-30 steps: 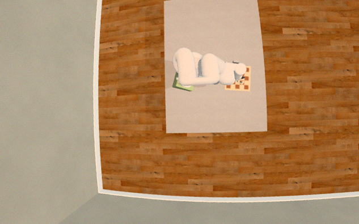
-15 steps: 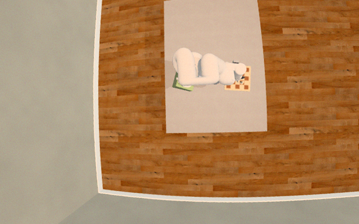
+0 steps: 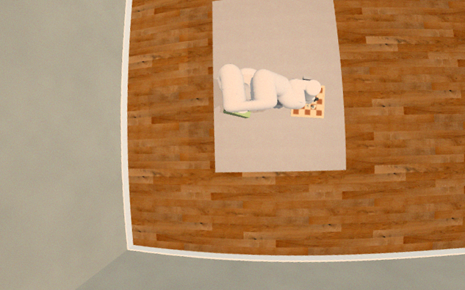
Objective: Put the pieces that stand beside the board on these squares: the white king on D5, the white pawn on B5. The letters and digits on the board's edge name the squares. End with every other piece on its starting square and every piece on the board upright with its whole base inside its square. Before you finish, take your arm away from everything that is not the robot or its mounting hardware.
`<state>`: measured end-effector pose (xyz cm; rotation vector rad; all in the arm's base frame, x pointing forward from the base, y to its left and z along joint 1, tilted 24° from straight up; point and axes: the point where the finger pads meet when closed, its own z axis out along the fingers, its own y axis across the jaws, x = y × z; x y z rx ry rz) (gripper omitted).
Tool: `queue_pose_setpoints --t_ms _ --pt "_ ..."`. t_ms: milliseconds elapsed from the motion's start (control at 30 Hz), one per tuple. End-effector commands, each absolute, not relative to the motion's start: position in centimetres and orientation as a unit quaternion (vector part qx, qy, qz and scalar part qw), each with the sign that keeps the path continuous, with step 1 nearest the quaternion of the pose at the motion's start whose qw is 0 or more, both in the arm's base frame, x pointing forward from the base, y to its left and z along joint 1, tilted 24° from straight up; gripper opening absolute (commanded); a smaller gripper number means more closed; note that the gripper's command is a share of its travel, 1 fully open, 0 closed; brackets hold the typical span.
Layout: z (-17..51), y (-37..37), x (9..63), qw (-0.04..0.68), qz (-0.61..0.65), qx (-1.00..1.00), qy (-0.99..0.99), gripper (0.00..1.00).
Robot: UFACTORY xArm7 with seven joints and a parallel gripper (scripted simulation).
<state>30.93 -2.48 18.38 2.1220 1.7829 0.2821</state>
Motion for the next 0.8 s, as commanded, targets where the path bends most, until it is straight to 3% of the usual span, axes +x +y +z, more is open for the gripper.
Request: queue_pose_setpoints --t_ms 0,767 --pt "20.8 -2.1 30.0 0.178 0.101 0.749 0.630 1.00" --pt "23.2 -1.8 29.0 0.178 0.101 0.749 0.630 1.00"
